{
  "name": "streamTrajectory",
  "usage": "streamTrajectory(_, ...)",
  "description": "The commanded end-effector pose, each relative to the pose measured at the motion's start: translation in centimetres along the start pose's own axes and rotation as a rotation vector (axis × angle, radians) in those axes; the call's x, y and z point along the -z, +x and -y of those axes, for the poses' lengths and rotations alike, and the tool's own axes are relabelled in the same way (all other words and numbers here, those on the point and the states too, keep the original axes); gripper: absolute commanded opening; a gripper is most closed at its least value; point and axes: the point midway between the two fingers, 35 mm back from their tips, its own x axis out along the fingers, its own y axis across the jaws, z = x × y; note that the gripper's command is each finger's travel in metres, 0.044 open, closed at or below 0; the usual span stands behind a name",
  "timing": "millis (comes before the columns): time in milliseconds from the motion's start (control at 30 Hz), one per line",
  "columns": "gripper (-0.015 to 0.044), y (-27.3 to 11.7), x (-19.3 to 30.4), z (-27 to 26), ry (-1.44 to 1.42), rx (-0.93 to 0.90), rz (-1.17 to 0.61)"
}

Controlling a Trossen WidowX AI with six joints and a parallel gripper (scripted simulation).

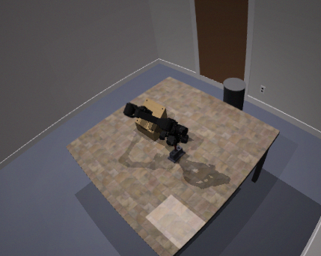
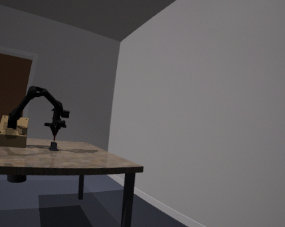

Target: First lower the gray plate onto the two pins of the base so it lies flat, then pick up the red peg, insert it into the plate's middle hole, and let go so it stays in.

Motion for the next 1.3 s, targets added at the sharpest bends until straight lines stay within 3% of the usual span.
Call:
streamTrajectory(0,0.0,0.1,-0.1,0.2,-0.003,0.001,0.0)
streamTrajectory(1267,0.0,1.8,-0.2,0.2,-0.008,0.006,0.004)
